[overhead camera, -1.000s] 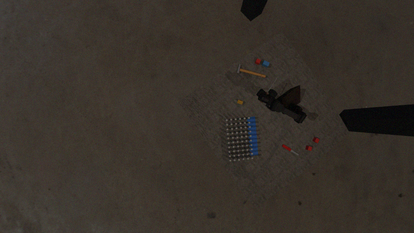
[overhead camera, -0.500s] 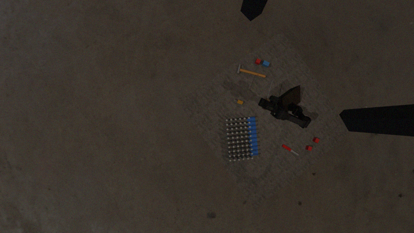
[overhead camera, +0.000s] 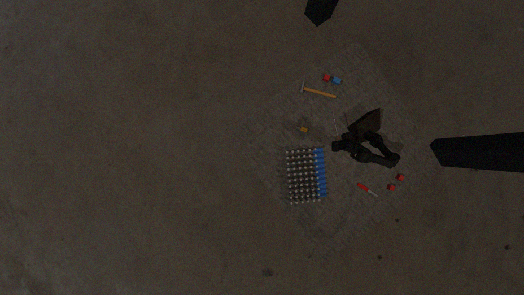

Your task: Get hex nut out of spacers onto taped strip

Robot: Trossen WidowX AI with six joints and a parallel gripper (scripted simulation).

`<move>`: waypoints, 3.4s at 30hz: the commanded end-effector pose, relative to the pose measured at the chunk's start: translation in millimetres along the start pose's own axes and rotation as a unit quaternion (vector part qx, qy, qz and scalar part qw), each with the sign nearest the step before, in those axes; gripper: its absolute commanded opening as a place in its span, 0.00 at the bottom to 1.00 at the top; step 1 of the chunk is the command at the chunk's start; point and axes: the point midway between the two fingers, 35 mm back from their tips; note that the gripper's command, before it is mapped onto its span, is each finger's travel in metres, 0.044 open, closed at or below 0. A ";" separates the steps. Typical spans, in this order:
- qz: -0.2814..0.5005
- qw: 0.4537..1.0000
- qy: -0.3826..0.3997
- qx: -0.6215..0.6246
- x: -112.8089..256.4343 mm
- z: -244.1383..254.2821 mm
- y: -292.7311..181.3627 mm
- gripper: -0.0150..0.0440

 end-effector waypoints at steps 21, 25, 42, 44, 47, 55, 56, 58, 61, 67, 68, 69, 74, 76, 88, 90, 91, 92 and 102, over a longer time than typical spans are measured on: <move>0.096 0.921 0.100 0.365 27.7 -58.8 -100.5 0.25; 0.109 0.892 0.118 0.422 30.9 -71.7 -115.0 0.25; 0.151 0.728 0.201 0.638 41.7 -133.0 -166.4 0.25; 0.152 0.720 0.205 0.646 42.0 -135.6 -168.1 0.25; 0.152 0.720 0.205 0.646 42.0 -135.6 -168.1 0.25; 0.149 0.720 0.202 0.647 27.1 -135.0 -171.8 0.25; 0.148 0.720 0.201 0.647 22.7 -134.9 -172.9 0.25; 0.147 0.720 0.200 0.648 14.0 -135.0 -175.0 0.25; 0.144 0.720 0.198 0.649 1.0 -135.7 -178.2 0.25; 0.142 0.720 0.198 0.650 -24.9 -139.2 -184.7 0.25; 0.141 0.720 0.198 0.650 -29.1 -140.0 -185.8 0.25; 0.141 0.720 0.198 0.650 -33.3 -140.9 -186.8 0.25; 0.142 0.720 0.199 0.650 -53.8 -146.6 -191.7 0.25; 0.143 0.720 0.200 0.649 -61.8 -149.3 -193.6 0.25; 0.153 0.719 0.208 0.645 -103.4 -169.7 -200.2 0.25; 0.154 0.719 0.209 0.645 -105.1 -170.5 -200.1 0.25; 0.154 0.719 0.209 0.645 -105.1 -170.4 -200.2 0.25; 0.154 0.719 0.209 0.645 -105.1 -170.1 -200.2 0.25; 0.154 0.719 0.209 0.645 -106.0 -165.5 -201.2 0.25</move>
Point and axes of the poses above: the point midway between the two fingers, 35 mm back from their tips, its own x axis back along the fingers, its own z axis across the jaws, y = z × x, and after that the axes turned 9 degrees about -x, right-handed
